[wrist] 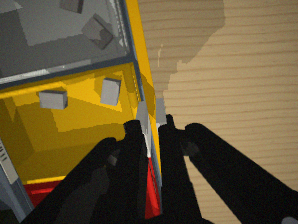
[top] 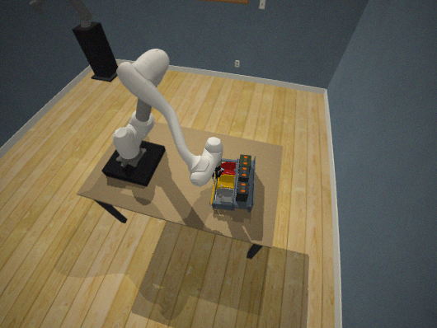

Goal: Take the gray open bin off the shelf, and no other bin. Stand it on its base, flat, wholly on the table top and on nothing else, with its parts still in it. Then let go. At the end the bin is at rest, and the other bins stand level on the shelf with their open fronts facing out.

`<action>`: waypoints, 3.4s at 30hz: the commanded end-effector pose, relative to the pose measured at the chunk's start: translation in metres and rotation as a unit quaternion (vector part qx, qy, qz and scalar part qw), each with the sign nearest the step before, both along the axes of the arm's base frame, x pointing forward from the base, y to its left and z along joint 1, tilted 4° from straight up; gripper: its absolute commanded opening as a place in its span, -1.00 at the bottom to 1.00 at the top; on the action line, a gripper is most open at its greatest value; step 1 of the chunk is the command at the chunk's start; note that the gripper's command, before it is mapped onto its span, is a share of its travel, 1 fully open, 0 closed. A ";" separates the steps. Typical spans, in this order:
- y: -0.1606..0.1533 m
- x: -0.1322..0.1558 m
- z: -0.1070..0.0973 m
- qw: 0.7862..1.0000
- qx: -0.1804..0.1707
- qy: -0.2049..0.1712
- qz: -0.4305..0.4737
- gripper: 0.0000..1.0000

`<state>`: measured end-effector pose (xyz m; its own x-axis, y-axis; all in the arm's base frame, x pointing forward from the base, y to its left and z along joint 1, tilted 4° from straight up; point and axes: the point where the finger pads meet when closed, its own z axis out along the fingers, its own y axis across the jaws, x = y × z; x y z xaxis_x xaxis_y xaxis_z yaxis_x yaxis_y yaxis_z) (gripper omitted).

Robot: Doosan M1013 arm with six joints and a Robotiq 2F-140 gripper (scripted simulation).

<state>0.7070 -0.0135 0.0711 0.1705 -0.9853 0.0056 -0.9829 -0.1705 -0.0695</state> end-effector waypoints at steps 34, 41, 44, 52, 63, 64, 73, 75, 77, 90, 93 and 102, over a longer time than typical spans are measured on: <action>0.000 0.000 0.000 1.000 0.000 0.000 0.000 -1.00; 0.000 -0.001 0.010 1.000 0.000 0.000 0.000 -1.00; 0.000 -0.001 0.010 1.000 0.000 0.000 0.000 -1.00; 0.000 -0.001 0.013 1.000 0.000 0.000 0.000 -1.00; 0.000 -0.002 0.025 1.000 0.000 0.000 0.000 -1.00; 0.000 -0.002 0.025 1.000 0.000 0.000 0.000 -1.00; 0.000 -0.003 0.040 1.000 0.000 0.000 0.000 -1.00; 0.000 -0.003 0.040 1.000 0.000 0.000 0.000 -1.00; 0.000 -0.003 0.040 1.000 0.000 0.000 0.000 -1.00; 0.000 -0.003 0.038 1.000 0.000 0.000 0.000 -1.00; 0.000 -0.003 0.038 1.000 0.000 0.000 0.000 -1.00; 0.000 -0.003 0.038 1.000 0.000 0.000 0.000 -1.00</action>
